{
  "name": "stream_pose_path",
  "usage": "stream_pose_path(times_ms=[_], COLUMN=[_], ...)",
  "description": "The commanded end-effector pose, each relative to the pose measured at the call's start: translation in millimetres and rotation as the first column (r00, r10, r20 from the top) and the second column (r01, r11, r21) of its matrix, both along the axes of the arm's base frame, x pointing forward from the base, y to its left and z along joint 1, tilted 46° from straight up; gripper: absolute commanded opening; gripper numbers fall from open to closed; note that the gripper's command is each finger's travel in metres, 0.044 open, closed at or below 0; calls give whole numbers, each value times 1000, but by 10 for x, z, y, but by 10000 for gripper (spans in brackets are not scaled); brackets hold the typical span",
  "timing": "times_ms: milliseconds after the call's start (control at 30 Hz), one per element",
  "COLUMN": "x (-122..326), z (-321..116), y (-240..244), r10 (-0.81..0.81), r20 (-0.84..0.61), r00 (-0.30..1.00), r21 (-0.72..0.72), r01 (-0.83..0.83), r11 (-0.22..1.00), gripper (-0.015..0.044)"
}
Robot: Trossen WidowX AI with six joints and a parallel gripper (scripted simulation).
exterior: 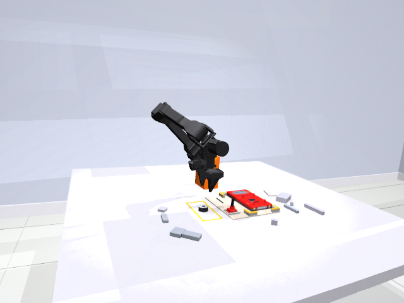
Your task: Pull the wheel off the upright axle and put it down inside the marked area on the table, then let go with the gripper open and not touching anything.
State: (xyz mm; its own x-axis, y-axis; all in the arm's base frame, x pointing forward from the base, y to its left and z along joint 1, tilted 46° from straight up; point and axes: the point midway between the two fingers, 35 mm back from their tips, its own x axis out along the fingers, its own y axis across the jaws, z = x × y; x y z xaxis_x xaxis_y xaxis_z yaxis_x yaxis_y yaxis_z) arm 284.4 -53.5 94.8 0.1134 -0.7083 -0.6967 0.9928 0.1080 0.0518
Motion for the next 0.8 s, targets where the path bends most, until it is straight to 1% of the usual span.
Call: stream_pose_path(times_ms=[0,100,767], x=[-427,-617,-617], z=[16,30,30], y=[252,318,318], r10=[2,-1,-1], r20=[-4,-3,-3], r00=[1000,1000,1000], r21=[2,-6,-6], r01=[-2,1,1], r11=[1000,1000,1000], gripper=[440,440,440])
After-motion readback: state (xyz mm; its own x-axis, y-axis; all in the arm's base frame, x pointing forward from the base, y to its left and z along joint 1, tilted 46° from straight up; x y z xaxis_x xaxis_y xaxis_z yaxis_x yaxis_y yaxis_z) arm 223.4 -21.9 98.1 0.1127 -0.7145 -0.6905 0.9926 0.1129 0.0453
